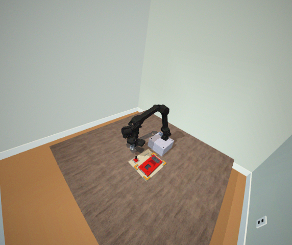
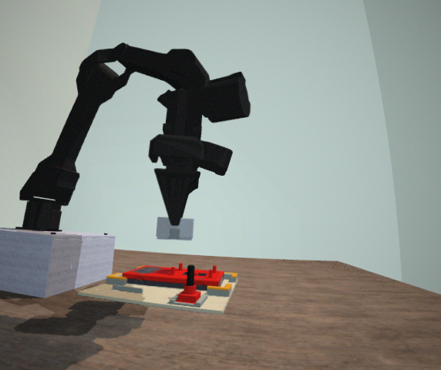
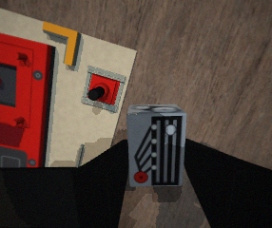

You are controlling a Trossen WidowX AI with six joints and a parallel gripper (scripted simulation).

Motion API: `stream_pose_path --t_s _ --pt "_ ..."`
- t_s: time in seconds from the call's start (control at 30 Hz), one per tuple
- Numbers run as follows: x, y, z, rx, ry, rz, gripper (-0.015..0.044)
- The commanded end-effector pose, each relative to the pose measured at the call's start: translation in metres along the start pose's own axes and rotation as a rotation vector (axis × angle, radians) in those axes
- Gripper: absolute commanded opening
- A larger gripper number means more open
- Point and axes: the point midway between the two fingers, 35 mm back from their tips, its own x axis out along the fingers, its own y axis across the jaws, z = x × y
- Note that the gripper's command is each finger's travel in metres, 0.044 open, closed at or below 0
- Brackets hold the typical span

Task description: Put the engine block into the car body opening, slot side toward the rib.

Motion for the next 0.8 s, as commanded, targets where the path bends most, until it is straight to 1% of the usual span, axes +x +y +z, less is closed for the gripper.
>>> stream_pose_path --t_s 0.0,0.77 --pt "0.003 0.008 0.004 -0.136 0.001 -0.003 0.0" --pt "0.02 0.058 0.022 -0.935 -0.003 0.004 0.0"
